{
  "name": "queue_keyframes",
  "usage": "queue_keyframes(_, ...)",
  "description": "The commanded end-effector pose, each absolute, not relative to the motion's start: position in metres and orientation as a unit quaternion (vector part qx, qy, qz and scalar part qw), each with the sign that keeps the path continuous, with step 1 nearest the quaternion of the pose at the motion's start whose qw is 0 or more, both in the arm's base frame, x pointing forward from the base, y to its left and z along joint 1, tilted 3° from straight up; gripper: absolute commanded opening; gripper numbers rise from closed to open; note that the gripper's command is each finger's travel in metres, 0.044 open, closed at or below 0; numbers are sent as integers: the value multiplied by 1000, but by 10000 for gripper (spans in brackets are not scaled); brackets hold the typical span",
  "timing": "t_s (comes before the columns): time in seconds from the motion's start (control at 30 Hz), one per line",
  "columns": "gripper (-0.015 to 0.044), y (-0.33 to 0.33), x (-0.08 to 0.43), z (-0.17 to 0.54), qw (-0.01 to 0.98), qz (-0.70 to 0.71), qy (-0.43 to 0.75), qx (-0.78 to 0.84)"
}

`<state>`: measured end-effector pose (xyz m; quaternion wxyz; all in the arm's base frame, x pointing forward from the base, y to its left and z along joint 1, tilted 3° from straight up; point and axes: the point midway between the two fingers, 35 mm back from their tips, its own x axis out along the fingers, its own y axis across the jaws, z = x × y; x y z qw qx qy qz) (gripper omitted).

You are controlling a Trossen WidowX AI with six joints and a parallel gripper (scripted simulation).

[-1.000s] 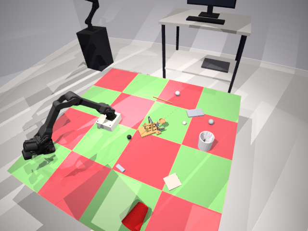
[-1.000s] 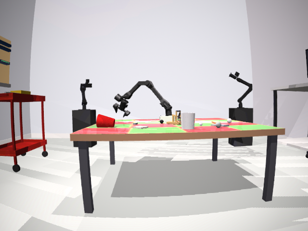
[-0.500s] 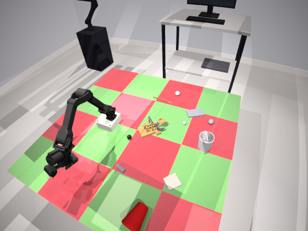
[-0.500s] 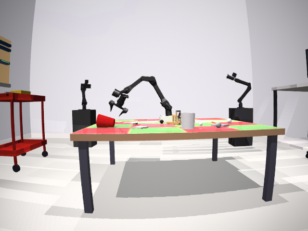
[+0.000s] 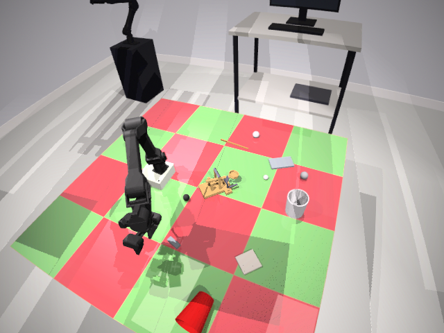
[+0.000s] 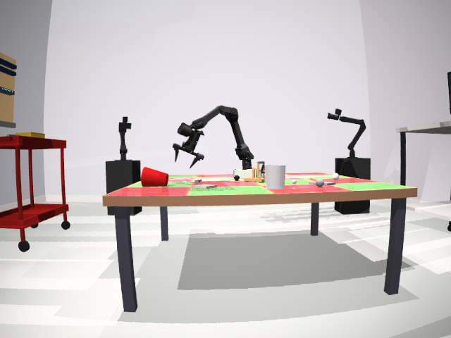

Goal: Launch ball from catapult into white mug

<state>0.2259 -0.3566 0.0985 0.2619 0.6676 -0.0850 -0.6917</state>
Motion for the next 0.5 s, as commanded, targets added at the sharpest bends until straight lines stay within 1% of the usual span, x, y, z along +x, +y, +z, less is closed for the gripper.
queue_keyframes(0.0,440,-296,267,99,273,-675,-25,685)
queue_keyframes(0.23,440,-189,308,101,291,-654,77,694)
queue_keyframes(0.47,440,-75,310,105,309,-641,184,679)
